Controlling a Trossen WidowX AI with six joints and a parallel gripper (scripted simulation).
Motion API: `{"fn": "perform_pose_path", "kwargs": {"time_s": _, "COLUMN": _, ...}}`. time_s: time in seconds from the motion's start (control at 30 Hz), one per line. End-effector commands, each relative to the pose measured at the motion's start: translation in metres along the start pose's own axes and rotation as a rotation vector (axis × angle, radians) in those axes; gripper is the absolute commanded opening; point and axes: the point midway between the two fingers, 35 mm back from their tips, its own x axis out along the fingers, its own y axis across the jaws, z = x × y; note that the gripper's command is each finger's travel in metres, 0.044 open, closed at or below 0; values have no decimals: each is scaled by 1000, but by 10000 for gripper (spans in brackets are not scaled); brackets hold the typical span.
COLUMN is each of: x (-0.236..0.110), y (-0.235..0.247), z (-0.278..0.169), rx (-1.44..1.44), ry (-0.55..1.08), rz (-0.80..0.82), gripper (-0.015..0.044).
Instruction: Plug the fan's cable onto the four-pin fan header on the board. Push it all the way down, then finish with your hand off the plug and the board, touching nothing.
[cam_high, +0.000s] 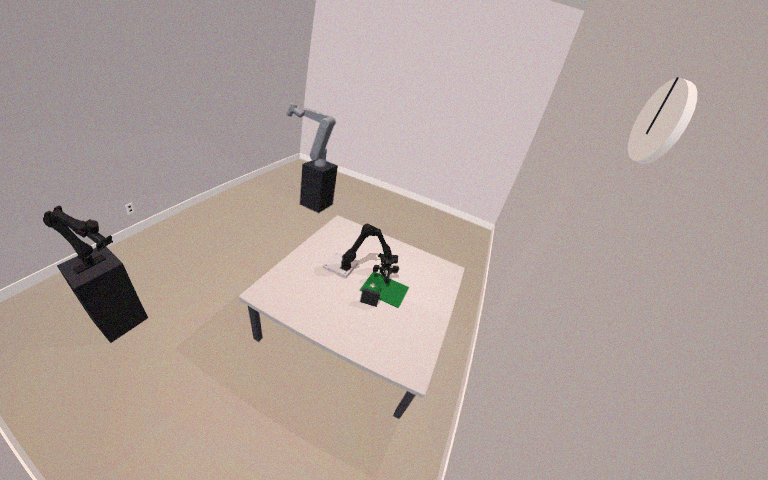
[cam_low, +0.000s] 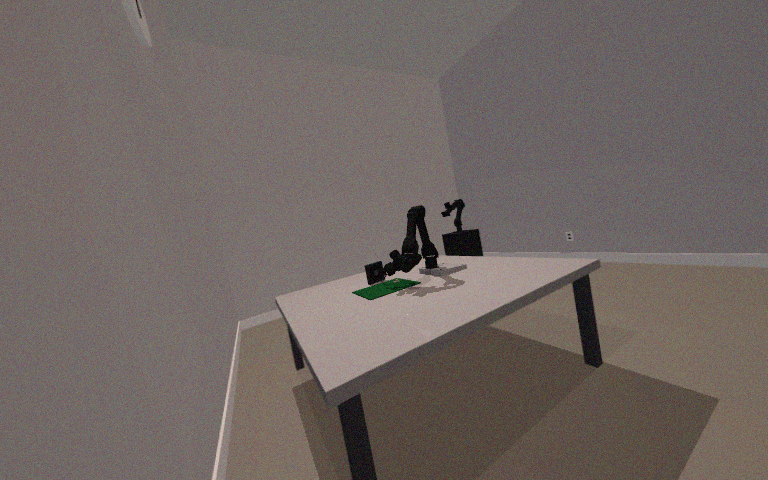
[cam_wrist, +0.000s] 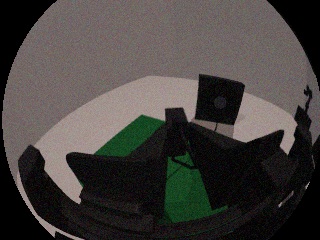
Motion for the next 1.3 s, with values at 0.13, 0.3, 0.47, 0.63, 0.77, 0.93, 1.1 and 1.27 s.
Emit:
{"fn": "perform_pose_path", "kwargs": {"time_s": 0.13, "x": 1, "y": 1, "z": -7, "rx": 1, "ry": 2, "rz": 0, "gripper": 0}}
{"fn": "perform_pose_path", "kwargs": {"time_s": 0.3, "x": 2, "y": 1, "z": -10, "rx": 1, "ry": 2, "rz": 0, "gripper": 0}}
{"fn": "perform_pose_path", "kwargs": {"time_s": 0.47, "x": 2, "y": 1, "z": -13, "rx": 0, "ry": 2, "rz": 0, "gripper": 0}}
{"fn": "perform_pose_path", "kwargs": {"time_s": 0.63, "x": 3, "y": 1, "z": -15, "rx": 0, "ry": 2, "rz": 0, "gripper": 0}}
{"fn": "perform_pose_path", "kwargs": {"time_s": 0.77, "x": 3, "y": 1, "z": -17, "rx": 0, "ry": 2, "rz": 0, "gripper": 0}}
{"fn": "perform_pose_path", "kwargs": {"time_s": 0.93, "x": 3, "y": 1, "z": -20, "rx": 0, "ry": 2, "rz": 0, "gripper": 0}}
{"fn": "perform_pose_path", "kwargs": {"time_s": 1.1, "x": 4, "y": 1, "z": -22, "rx": 0, "ry": 2, "rz": 0, "gripper": 0}}
{"fn": "perform_pose_path", "kwargs": {"time_s": 1.27, "x": 4, "y": 1, "z": -25, "rx": 0, "ry": 2, "rz": 0, "gripper": 0}}
